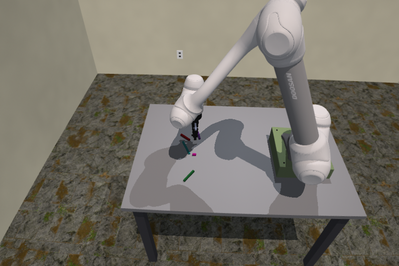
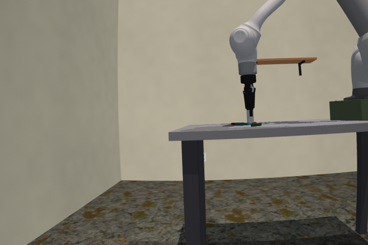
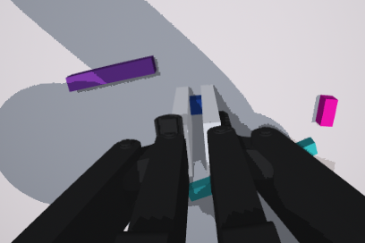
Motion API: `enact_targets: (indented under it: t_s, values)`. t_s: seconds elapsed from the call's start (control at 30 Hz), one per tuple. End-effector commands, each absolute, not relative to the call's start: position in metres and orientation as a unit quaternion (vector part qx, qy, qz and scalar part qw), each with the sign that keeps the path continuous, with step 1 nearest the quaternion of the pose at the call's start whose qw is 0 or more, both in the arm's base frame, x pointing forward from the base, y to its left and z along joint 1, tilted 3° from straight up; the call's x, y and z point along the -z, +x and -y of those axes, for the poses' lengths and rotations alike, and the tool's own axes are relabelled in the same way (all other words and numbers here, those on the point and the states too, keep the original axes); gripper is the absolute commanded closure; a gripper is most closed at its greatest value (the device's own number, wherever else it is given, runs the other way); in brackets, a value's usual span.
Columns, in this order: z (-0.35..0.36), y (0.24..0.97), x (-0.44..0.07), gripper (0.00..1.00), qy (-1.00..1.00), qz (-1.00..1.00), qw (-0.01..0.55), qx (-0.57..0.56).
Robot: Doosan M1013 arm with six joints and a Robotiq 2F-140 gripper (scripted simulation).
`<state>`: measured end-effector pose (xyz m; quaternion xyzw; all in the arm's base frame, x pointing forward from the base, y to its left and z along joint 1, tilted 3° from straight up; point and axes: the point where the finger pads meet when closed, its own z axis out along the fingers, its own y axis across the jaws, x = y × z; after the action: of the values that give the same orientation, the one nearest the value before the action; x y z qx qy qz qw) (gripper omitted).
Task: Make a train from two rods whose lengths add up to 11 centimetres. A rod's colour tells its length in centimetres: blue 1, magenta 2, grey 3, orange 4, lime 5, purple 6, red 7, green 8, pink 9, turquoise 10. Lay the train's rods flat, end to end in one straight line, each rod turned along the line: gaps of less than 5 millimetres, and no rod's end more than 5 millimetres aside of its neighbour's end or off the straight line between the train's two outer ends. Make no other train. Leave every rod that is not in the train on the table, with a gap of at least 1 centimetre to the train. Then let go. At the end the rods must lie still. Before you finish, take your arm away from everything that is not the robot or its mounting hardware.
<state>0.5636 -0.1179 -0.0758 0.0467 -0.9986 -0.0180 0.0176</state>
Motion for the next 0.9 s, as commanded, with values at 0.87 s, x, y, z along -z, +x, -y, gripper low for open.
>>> enact_targets:
  t_s: [0.87]
  values:
    - [0.1164,0.5615,0.0754,0.97,0.046,0.999,0.019,0.019]
